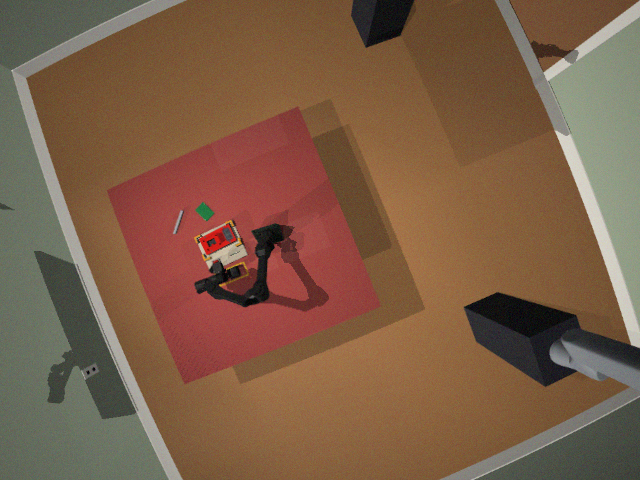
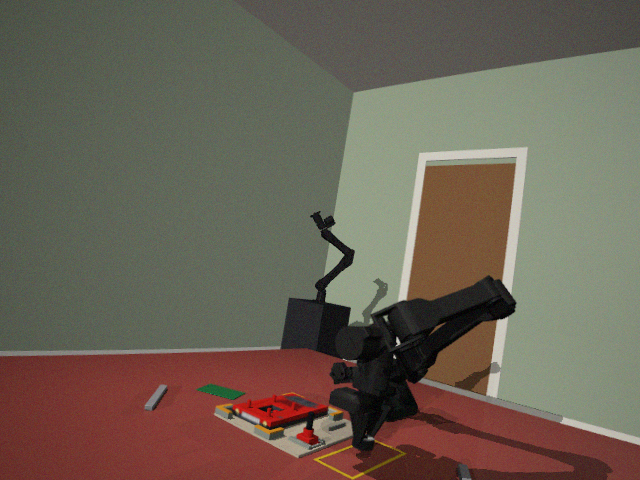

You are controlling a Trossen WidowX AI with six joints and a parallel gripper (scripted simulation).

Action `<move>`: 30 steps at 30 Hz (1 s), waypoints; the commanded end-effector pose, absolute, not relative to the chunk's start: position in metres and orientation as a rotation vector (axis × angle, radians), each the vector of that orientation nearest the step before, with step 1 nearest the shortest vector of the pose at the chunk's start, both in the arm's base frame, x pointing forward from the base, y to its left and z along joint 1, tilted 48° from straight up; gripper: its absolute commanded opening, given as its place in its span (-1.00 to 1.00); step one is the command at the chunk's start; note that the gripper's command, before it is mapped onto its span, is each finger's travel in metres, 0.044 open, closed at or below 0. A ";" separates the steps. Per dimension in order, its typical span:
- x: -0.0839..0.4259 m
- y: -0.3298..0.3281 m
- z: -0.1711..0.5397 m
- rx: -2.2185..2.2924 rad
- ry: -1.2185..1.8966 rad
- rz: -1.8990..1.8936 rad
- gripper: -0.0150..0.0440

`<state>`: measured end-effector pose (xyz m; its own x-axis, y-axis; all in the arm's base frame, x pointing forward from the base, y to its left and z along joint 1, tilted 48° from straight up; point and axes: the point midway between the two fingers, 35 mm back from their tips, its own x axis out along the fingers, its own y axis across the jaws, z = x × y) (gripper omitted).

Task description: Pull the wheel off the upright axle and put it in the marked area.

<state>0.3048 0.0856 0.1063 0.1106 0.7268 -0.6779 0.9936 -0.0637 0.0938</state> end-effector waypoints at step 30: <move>0.286 0.046 0.126 1.851 1.663 -0.651 0.79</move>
<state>0.2989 0.0565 0.1299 0.1201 0.7259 -0.6772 0.9925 -0.0708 0.1002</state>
